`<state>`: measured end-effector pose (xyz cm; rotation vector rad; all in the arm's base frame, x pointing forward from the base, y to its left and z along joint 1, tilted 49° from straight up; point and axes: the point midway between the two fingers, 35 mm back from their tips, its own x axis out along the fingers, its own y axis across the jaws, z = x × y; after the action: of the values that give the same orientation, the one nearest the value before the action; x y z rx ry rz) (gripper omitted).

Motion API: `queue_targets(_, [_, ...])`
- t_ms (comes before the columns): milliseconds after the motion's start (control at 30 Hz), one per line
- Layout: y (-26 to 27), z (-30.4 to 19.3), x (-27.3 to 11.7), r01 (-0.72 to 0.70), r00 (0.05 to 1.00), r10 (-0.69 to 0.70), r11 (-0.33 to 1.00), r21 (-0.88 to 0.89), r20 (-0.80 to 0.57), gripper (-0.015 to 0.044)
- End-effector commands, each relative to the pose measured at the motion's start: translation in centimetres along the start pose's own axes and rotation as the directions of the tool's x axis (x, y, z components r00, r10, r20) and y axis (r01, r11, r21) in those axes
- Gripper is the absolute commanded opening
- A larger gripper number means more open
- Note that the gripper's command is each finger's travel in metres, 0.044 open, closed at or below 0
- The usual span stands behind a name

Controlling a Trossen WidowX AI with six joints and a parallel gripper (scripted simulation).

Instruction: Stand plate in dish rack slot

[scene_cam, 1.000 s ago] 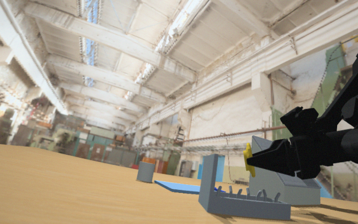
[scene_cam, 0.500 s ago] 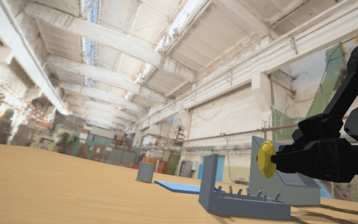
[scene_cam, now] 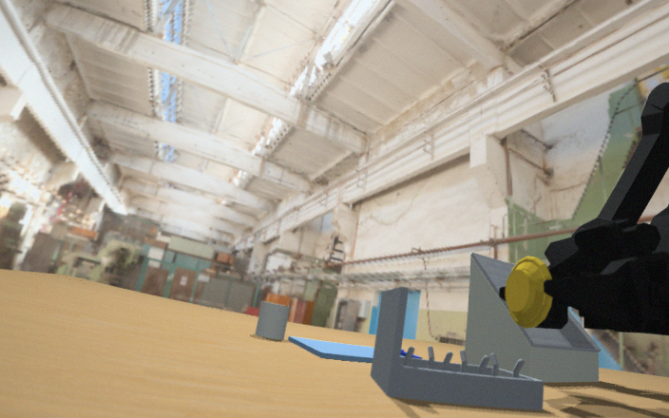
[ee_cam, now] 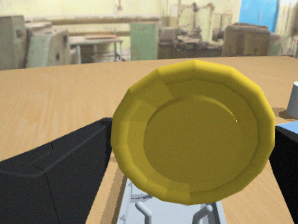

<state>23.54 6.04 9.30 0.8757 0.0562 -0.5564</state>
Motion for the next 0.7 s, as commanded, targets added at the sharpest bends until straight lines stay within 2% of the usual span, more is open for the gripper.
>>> queue_targets(0, [-0.2, 0.1, -0.1, -0.007, 1.000, 0.007, 1.000, 0.006, 0.007, 0.0000])
queue_targets(667, [0.1, -2.8, 1.6, -0.006, 1.000, 0.006, 1.000, 0.009, 0.004, 0.0000])
